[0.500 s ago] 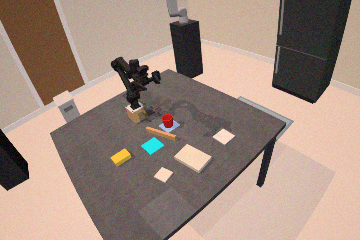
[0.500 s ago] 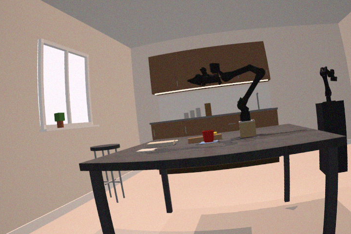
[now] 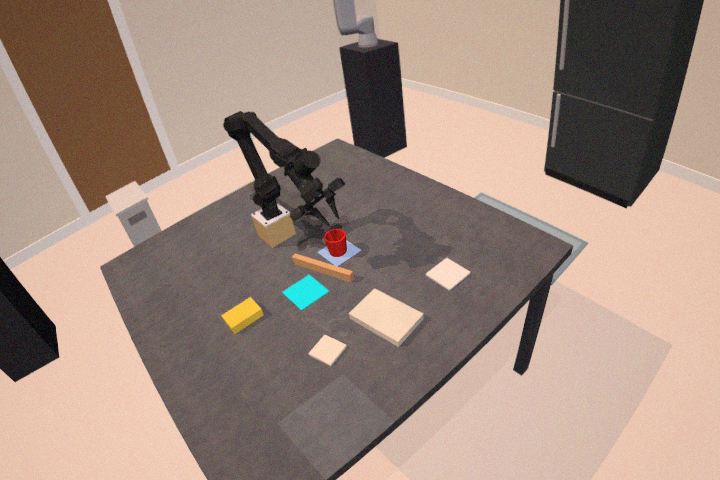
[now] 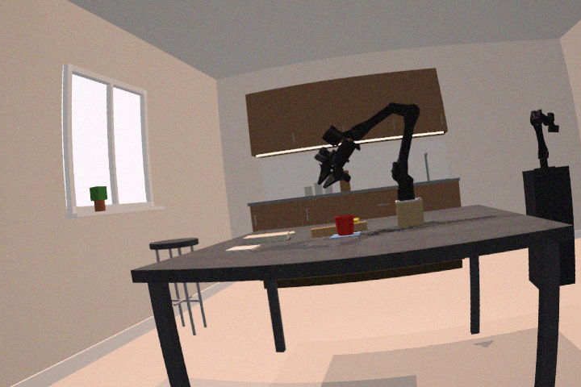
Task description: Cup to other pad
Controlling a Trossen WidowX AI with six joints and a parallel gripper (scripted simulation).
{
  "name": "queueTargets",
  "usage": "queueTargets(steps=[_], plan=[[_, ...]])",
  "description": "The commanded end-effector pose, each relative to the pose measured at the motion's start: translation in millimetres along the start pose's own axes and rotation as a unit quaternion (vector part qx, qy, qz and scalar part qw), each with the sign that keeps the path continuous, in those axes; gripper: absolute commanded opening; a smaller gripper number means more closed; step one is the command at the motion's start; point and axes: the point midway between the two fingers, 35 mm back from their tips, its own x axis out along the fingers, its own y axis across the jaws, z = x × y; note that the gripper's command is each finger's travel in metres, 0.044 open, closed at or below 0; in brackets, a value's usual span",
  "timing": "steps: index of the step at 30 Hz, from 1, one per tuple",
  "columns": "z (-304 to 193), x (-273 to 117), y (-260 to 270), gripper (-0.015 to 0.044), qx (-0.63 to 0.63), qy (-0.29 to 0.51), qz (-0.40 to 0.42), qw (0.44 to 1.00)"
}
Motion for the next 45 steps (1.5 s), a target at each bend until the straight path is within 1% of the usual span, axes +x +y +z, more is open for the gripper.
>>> queueTargets(steps=[1,4,5,8,21,45], plan=[[-75.0,16.1,-31.4,0.0148,0.14,0.15,-0.151,0.967],[-111.5,10.4,-51.0,0.0148,0.202,0.199,-0.257,0.924],[-117.9,8.2,-54.8,0.0148,0.212,0.205,-0.279,0.914],[-120.5,11.7,-47.7,0.0148,0.216,0.207,-0.286,0.91],[-120.2,14.8,-49.0,0.0148,0.216,0.207,-0.286,0.91],[-138.8,45.6,-64.9,0.0148,0.216,0.207,-0.286,0.91]])
